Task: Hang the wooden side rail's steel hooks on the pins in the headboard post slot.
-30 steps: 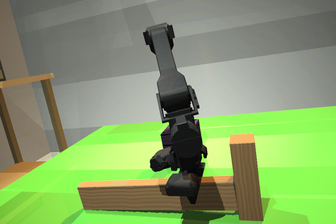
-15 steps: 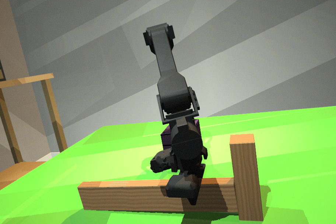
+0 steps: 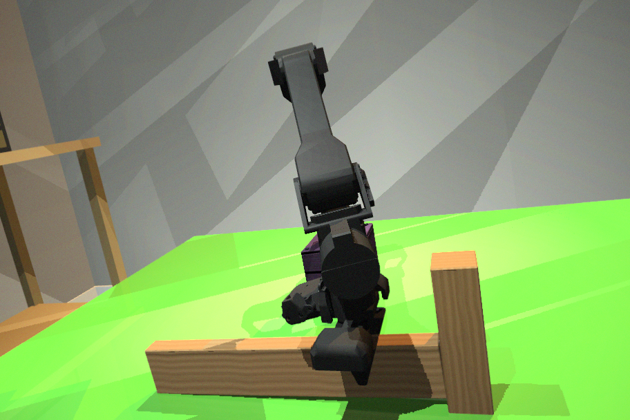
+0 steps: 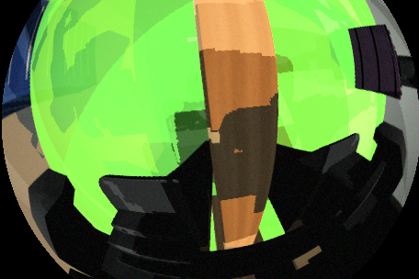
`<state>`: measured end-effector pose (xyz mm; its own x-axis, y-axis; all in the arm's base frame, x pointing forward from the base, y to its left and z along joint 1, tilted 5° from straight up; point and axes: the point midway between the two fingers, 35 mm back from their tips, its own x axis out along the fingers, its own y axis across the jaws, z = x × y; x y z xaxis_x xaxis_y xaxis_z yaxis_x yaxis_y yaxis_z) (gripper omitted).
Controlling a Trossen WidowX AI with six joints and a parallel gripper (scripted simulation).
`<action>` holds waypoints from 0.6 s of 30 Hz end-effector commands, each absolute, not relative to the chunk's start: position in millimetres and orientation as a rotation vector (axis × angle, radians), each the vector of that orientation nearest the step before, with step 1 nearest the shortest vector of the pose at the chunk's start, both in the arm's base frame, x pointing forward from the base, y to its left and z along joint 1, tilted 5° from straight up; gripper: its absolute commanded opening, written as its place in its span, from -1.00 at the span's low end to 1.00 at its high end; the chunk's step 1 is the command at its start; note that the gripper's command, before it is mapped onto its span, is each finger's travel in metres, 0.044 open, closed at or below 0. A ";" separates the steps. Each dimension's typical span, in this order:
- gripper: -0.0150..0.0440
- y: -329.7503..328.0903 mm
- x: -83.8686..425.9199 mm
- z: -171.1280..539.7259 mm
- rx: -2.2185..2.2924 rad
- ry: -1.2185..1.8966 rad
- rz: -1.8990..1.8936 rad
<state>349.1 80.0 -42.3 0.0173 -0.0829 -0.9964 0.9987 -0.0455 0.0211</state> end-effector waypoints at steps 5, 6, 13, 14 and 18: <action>-0.49 80.8 350.6 -42.3 1.198 1.112 -1.258; -0.40 79.9 349.2 -42.5 1.192 1.111 -1.266; 0.22 79.9 349.2 -42.5 1.192 1.111 -1.266; 0.31 79.9 349.2 -42.5 1.192 1.111 -1.266; 0.67 80.1 349.3 -40.3 1.192 1.111 -1.266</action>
